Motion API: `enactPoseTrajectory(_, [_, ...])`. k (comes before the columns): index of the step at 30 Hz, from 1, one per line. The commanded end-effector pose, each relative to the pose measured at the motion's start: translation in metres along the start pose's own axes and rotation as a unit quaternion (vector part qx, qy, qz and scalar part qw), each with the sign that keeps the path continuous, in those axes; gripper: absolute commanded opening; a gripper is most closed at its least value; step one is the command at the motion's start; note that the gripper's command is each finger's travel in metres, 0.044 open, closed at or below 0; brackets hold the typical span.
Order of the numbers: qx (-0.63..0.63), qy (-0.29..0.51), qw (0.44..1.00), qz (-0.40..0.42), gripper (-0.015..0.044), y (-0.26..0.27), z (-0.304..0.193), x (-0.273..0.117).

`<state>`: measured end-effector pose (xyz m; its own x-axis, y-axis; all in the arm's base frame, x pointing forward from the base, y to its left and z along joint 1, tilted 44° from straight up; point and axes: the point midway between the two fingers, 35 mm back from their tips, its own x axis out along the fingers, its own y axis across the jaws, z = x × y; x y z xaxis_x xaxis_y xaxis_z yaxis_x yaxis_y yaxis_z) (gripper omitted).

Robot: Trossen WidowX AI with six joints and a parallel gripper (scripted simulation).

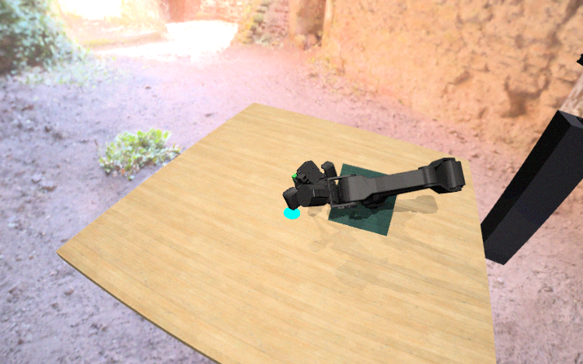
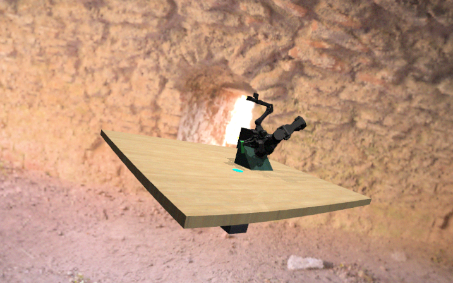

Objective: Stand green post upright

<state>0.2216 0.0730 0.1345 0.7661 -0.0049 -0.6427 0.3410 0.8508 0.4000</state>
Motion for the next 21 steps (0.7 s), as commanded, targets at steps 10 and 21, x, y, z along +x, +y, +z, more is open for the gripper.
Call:
enactPoseTrajectory(10, [0.035,-0.038,0.998,0.021,0.0023,0.0009,0.0022,-0.0039])
enactPoseTrajectory(21, [0.064,-0.065,0.995,0.04,0.0023,0.0019,0.0041,-0.0076])
